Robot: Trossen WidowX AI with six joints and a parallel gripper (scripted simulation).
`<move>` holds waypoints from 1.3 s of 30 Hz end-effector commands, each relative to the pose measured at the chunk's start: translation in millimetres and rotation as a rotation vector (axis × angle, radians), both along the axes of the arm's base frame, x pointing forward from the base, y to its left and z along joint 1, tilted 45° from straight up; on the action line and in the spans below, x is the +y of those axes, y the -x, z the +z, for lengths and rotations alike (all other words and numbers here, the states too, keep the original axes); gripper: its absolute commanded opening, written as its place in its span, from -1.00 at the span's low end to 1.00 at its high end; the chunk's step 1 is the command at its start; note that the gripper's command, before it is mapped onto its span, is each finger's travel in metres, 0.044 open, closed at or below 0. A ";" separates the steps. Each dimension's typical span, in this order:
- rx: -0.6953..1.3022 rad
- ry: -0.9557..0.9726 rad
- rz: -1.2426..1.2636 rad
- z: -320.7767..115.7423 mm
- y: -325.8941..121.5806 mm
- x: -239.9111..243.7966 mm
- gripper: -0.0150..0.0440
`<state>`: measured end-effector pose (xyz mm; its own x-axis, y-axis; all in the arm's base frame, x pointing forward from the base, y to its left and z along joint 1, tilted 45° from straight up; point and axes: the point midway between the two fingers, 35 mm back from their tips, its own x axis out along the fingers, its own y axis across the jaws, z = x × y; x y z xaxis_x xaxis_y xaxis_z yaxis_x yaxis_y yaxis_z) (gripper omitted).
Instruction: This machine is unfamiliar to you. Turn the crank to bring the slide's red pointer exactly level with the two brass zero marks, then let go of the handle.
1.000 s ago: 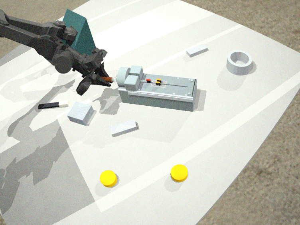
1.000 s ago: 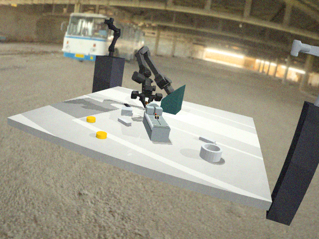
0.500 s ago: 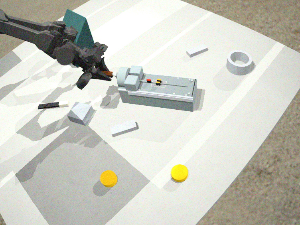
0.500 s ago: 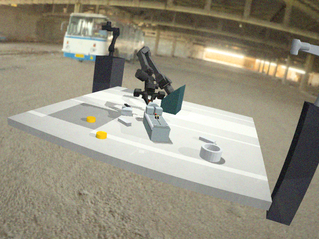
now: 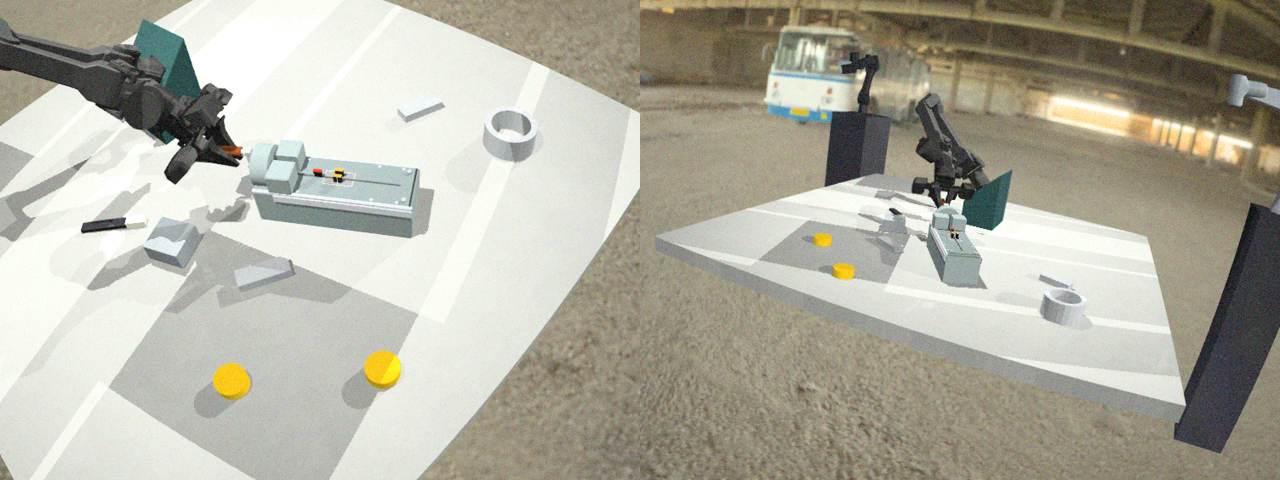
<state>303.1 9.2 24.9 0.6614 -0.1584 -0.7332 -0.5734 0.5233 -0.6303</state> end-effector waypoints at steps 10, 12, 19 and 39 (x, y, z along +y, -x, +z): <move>0.013 -0.008 0.014 -7.9 7.3 5.9 -0.49; 0.013 -0.008 0.014 -8.4 7.6 6.0 -0.49; 0.013 -0.008 0.014 -10.1 8.5 6.3 -0.49; 0.014 -0.008 0.014 -13.7 10.1 6.8 -0.49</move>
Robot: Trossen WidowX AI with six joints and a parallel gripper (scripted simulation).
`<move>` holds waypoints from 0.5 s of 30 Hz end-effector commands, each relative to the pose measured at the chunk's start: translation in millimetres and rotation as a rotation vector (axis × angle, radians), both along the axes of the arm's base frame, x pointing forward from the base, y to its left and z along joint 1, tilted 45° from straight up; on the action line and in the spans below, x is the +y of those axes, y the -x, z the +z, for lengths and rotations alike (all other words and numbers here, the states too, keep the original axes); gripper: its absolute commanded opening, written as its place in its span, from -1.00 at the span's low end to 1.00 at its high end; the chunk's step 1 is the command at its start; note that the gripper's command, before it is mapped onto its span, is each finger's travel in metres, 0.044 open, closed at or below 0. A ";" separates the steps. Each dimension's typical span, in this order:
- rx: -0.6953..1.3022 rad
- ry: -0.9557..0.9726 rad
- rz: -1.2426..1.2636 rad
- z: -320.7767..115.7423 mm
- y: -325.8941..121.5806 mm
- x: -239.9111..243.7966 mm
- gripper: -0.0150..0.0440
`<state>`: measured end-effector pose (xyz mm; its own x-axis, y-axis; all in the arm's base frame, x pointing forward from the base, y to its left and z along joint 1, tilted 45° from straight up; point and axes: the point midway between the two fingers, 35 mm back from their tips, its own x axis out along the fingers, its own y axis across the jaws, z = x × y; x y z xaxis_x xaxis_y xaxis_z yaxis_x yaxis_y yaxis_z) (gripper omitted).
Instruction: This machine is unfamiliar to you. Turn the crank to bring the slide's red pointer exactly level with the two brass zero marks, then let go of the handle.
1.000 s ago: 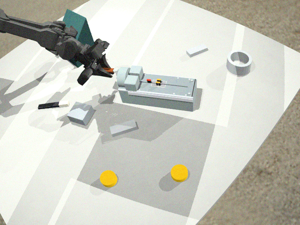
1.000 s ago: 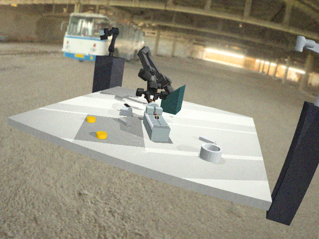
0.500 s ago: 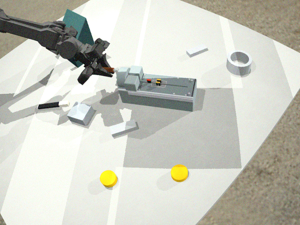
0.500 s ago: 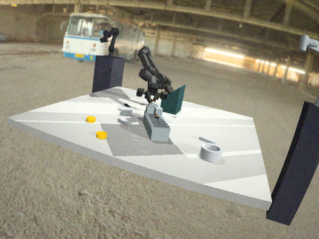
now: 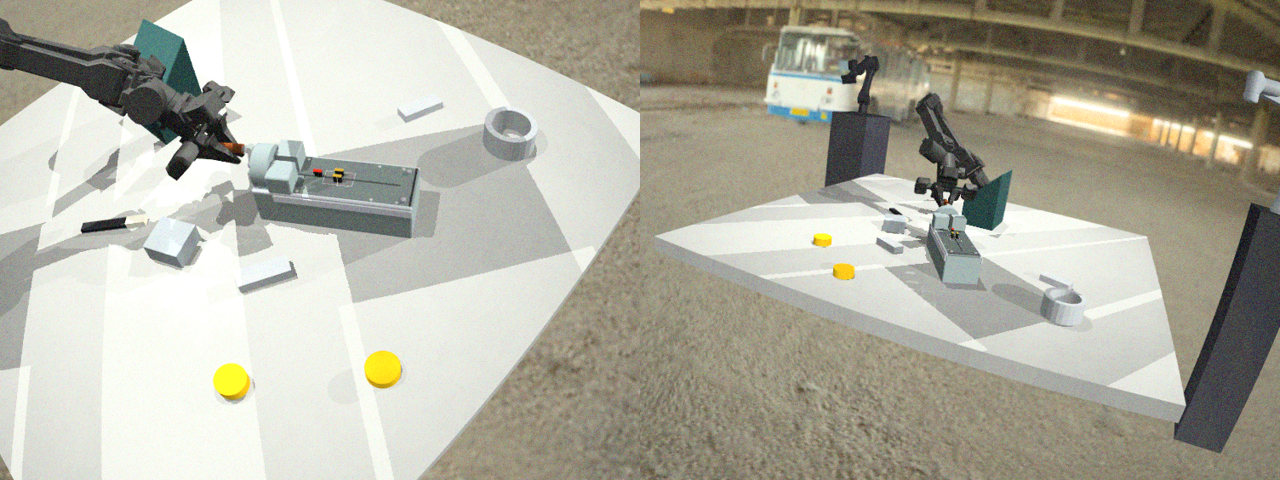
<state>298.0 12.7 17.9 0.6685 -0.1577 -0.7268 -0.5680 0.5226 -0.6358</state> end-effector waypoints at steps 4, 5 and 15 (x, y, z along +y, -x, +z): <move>0.023 -0.008 0.013 -7.3 5.3 3.5 -0.49; 0.023 -0.008 0.013 -7.5 5.4 3.5 -0.49; 0.023 -0.008 0.013 -9.2 6.1 3.6 -0.49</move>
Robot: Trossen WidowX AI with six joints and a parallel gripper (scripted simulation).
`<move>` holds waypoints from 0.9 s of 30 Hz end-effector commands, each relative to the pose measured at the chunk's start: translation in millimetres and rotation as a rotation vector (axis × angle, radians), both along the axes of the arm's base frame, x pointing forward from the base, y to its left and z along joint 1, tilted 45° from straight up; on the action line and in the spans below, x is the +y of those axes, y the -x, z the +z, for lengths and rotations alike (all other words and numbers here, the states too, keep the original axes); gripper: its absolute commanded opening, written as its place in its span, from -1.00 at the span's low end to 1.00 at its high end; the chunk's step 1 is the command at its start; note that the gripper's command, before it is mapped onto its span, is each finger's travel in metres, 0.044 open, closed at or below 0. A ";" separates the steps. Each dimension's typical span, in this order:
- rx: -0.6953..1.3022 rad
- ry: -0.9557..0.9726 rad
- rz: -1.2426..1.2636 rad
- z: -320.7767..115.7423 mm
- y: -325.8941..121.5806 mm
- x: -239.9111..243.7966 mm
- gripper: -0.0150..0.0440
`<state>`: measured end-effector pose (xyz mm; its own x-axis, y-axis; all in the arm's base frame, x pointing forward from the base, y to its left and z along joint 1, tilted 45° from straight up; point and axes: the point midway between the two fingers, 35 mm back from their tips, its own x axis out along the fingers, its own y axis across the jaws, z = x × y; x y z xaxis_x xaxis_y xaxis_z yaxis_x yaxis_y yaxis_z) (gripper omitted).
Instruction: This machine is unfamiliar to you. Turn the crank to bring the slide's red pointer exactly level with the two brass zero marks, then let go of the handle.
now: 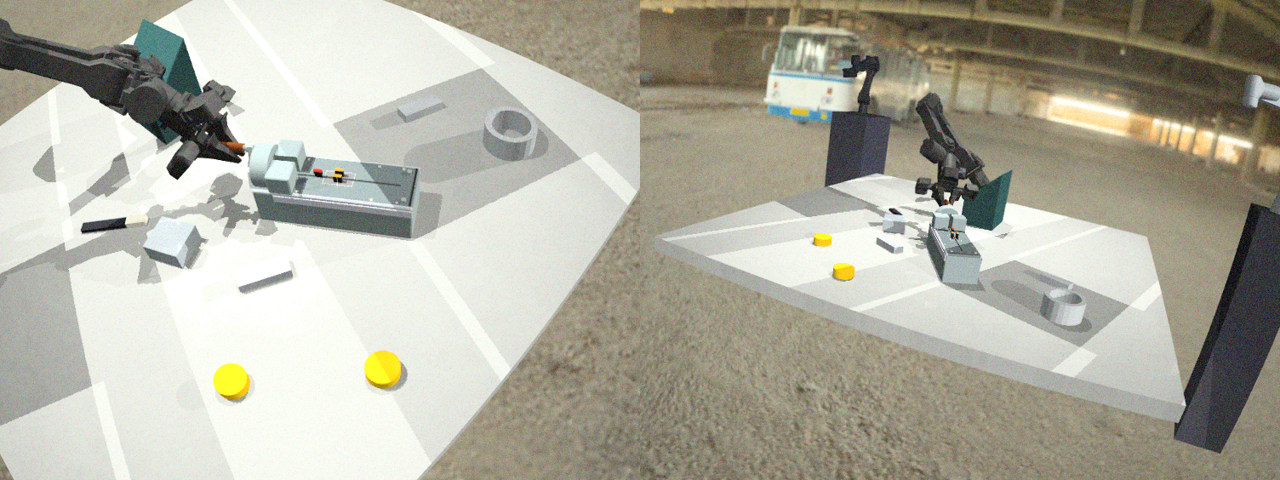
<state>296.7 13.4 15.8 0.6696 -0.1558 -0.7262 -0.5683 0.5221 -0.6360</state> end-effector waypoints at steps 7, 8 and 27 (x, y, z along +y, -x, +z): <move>0.024 -0.007 0.011 -8.4 5.3 2.9 -0.49; 0.024 -0.007 0.011 -8.7 5.4 2.9 -0.49; 0.025 -0.007 0.011 -14.1 7.1 2.6 -0.49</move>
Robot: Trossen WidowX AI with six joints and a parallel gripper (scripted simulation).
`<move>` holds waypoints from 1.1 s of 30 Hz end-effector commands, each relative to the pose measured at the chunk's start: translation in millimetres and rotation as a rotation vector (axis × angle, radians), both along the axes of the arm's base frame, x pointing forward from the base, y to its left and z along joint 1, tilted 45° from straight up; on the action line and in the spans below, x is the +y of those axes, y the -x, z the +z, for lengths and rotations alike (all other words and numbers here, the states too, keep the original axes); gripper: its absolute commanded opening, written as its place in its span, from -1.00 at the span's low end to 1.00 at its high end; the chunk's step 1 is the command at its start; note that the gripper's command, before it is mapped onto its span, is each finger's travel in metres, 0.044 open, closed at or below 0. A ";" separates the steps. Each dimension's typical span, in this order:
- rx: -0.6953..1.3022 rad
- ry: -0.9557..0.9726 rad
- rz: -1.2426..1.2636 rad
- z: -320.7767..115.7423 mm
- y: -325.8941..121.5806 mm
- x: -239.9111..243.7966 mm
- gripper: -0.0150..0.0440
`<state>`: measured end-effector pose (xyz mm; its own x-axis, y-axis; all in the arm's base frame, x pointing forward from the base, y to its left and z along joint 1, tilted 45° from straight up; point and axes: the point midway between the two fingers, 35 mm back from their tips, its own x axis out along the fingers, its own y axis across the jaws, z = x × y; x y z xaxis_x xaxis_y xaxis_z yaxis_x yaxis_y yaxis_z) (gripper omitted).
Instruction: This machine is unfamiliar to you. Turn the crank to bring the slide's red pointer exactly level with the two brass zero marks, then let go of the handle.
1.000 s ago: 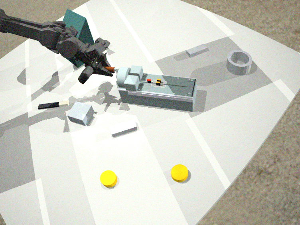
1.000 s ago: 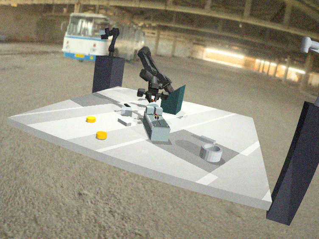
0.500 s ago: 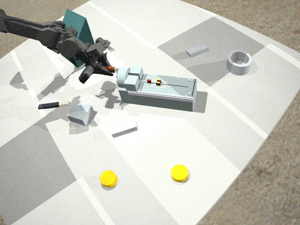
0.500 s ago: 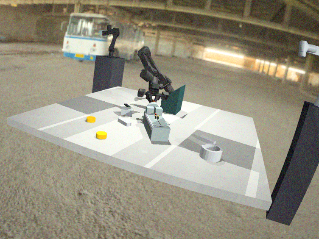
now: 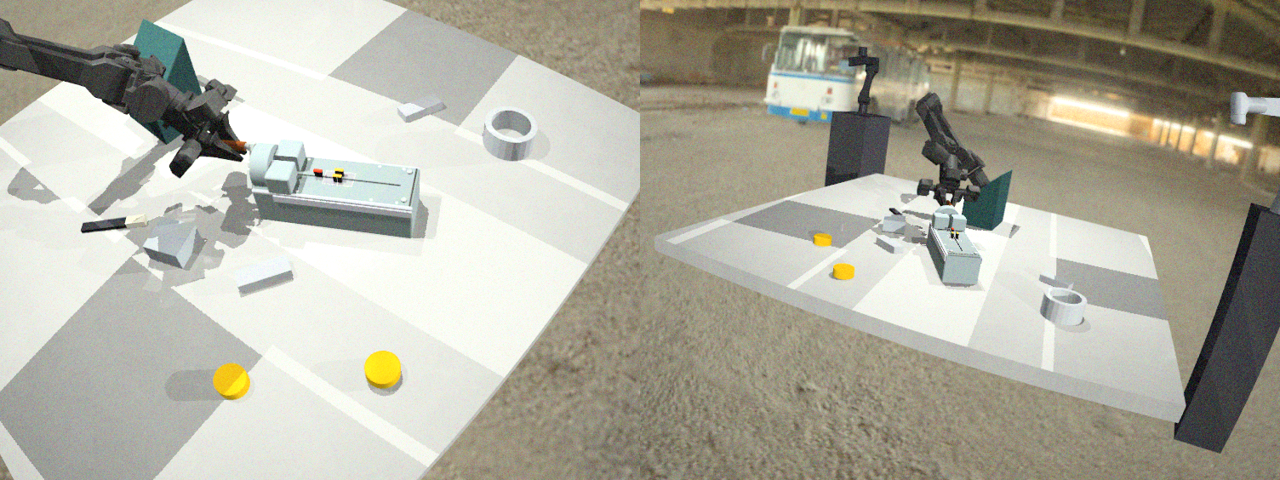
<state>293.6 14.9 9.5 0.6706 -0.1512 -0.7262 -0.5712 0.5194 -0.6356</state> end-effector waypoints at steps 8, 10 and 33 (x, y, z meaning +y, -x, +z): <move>0.025 -0.006 0.006 -11.5 4.9 0.4 -0.49; 0.025 -0.006 0.006 -12.7 5.2 0.2 -0.49; 0.026 -0.005 0.006 -35.2 3.7 -18.3 -0.49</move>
